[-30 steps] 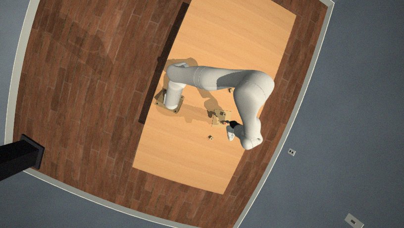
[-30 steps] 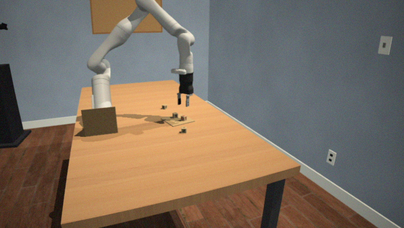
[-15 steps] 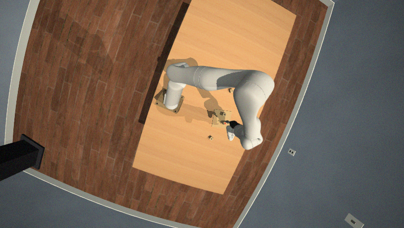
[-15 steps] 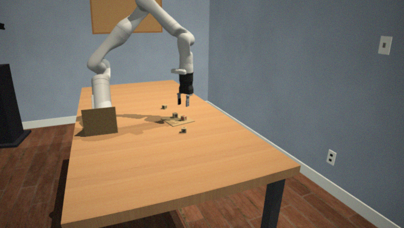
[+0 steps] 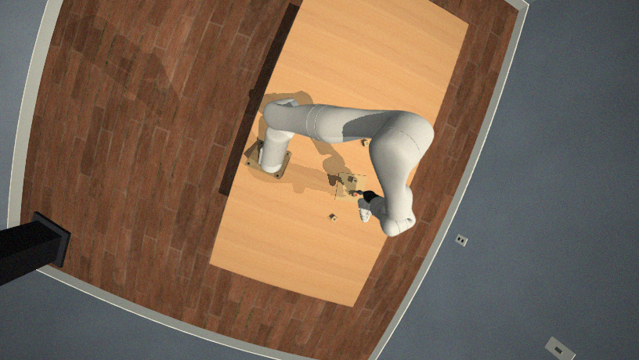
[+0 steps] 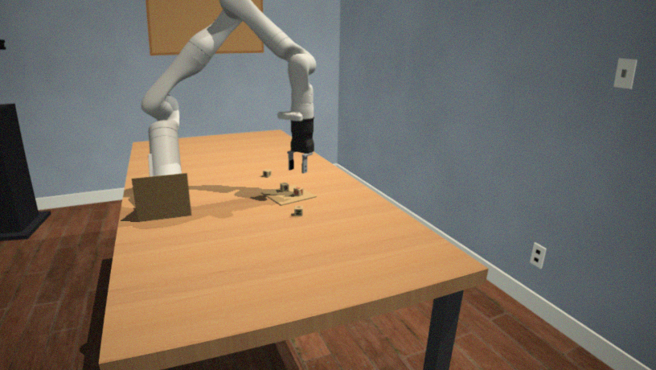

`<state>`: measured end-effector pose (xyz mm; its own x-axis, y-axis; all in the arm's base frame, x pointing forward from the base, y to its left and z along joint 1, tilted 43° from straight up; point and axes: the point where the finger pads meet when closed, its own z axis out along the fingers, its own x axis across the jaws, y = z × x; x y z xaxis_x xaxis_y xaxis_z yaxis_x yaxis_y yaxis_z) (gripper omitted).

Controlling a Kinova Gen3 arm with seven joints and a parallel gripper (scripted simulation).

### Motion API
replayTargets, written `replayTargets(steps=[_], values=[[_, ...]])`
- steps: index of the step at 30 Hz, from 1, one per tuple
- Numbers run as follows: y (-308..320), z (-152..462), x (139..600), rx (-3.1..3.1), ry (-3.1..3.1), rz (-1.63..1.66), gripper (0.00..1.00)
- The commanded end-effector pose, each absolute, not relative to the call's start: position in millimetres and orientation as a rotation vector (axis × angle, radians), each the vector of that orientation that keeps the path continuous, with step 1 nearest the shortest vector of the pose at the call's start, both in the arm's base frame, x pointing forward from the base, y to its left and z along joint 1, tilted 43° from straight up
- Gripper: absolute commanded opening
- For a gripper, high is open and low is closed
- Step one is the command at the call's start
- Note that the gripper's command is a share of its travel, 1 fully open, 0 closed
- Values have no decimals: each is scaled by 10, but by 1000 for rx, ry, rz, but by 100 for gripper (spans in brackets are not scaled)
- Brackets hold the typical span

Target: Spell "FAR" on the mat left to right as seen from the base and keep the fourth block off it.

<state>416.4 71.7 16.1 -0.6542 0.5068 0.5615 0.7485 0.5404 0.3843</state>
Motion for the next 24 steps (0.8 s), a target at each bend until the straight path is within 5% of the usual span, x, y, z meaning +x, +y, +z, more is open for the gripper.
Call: replayTargets(steps=[1,24], values=[[695,133,4194,-1030,-2407,-868,100],[845,-25,4145,-1027,-2404,-866,100]])
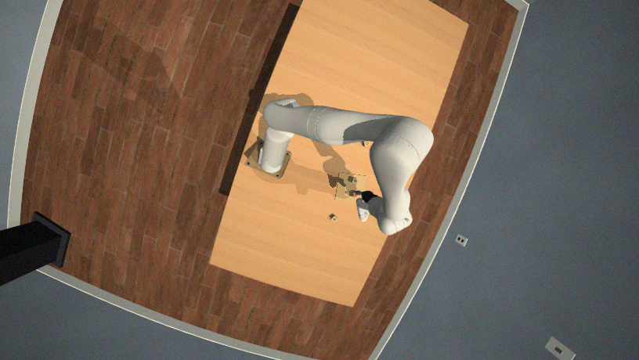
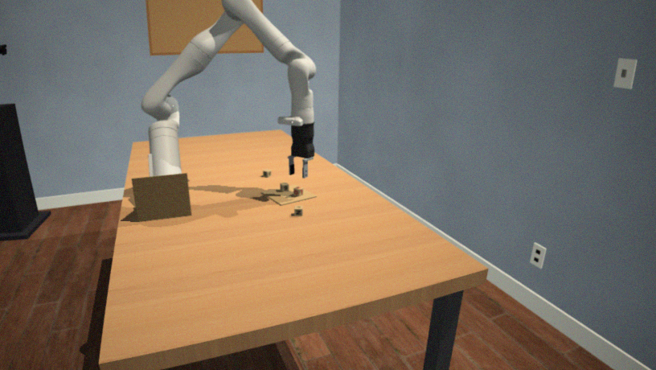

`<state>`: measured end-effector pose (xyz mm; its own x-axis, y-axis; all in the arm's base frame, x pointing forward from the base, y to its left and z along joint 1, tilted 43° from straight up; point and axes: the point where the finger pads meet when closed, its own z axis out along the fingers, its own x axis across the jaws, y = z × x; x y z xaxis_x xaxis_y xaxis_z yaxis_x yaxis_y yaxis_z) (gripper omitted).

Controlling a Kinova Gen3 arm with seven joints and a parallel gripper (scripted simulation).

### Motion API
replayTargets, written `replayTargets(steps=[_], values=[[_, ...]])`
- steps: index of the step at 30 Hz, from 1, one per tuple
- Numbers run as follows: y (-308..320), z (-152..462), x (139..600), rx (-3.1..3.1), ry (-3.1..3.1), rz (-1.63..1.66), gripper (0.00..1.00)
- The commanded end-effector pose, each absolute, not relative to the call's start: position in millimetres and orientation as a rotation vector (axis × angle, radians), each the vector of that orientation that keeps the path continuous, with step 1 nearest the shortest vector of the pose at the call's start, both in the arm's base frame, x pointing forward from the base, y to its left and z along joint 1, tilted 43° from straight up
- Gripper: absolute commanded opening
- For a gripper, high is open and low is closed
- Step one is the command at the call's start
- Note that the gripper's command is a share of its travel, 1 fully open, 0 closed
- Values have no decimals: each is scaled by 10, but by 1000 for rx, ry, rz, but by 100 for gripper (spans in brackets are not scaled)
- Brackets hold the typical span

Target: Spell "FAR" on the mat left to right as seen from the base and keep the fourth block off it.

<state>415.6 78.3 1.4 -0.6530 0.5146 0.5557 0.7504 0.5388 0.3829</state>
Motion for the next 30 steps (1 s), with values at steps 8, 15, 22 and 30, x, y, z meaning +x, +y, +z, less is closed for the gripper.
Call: replayTargets(steps=[8,15,22,30], values=[[940,-119,4129,-1021,-2407,-866,100],[983,-170,4125,-1020,-2408,-867,100],[1038,-218,4120,-1016,-2410,-869,100],[1060,-234,4122,-1016,-2410,-872,100]])
